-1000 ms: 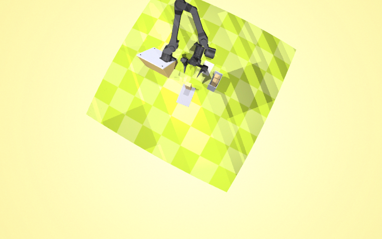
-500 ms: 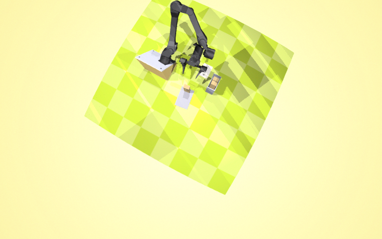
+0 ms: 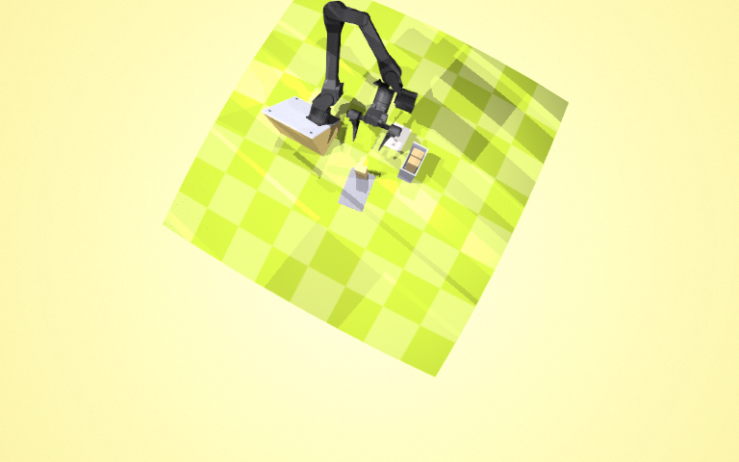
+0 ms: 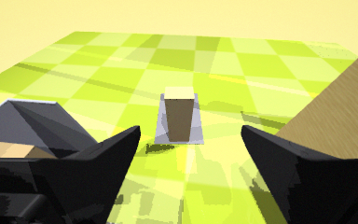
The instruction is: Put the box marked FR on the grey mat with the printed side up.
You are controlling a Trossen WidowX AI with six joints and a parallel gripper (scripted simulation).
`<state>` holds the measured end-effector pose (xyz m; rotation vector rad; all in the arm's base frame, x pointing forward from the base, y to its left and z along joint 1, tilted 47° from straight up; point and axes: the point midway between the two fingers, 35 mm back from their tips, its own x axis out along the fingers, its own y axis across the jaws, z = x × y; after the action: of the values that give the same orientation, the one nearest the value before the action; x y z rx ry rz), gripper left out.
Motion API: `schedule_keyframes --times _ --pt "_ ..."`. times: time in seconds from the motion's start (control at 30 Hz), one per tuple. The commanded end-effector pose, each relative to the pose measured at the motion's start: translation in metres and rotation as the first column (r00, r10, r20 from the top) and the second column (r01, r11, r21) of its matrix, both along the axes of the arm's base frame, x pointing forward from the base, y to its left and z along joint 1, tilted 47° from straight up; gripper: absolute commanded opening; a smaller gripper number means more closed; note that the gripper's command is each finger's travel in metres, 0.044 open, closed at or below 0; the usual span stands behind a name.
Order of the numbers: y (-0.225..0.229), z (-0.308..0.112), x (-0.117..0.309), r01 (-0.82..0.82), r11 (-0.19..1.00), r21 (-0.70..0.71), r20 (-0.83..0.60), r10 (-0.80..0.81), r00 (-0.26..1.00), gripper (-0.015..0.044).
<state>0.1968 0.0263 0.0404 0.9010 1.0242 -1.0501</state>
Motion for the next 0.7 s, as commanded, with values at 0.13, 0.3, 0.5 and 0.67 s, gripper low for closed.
schedule_keyframes --times 0.13,0.3,0.5,0.67 --pt "-0.01 0.011 0.001 -0.005 1.0 0.004 0.002 0.005 1.0 0.044" --pt "-0.011 0.01 0.001 0.0 1.0 -0.001 0.001 0.0 1.0 0.044" --pt "-0.02 0.003 0.007 -0.008 1.0 -0.002 -0.003 0.008 1.0 0.044" --pt "-0.032 -0.005 0.014 -0.014 1.0 -0.003 -0.006 0.014 1.0 0.044"
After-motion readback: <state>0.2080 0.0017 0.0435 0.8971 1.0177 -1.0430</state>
